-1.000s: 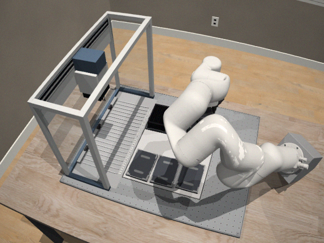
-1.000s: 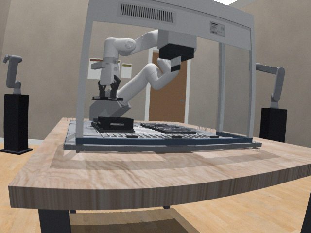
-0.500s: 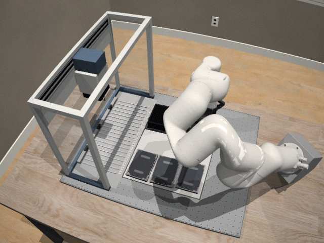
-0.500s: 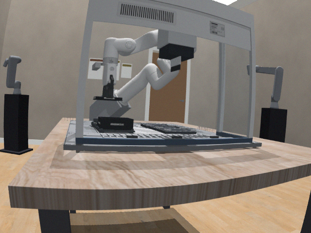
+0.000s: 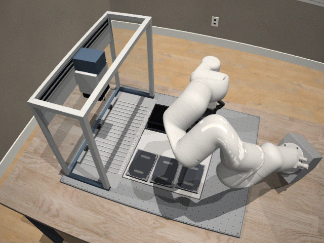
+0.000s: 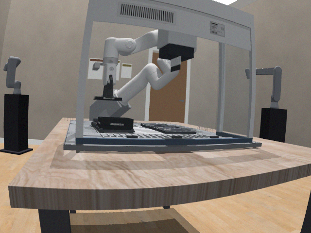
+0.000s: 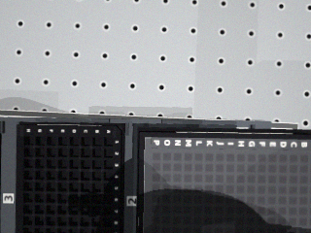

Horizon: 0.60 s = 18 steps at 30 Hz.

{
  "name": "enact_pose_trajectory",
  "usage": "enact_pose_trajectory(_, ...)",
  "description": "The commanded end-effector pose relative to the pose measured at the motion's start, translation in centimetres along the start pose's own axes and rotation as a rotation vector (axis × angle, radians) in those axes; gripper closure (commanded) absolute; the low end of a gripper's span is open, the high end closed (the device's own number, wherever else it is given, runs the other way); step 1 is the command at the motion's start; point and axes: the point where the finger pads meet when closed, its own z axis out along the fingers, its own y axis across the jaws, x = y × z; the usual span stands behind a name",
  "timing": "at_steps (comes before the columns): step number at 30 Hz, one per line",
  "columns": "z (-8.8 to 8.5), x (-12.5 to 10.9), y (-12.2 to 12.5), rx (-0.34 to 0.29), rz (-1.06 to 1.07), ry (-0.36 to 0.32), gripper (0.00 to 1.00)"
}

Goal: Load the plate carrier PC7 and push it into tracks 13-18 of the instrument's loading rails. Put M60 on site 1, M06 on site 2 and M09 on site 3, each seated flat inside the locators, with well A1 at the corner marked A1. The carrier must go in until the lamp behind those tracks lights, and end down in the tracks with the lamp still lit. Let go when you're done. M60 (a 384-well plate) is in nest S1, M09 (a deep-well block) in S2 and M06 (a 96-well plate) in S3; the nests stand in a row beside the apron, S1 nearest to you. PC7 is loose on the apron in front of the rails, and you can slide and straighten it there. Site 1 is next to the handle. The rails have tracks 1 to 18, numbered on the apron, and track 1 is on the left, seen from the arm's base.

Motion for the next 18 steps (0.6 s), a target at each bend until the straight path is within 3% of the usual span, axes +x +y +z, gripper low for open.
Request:
enact_pose_trajectory(1, -0.1, 0.1, -0.1, 0.002, -0.001, 0.003, 1.00)
enact_pose_trajectory(18, 2.1, 0.1, -0.1, 0.001, -0.001, 0.002, 1.00)
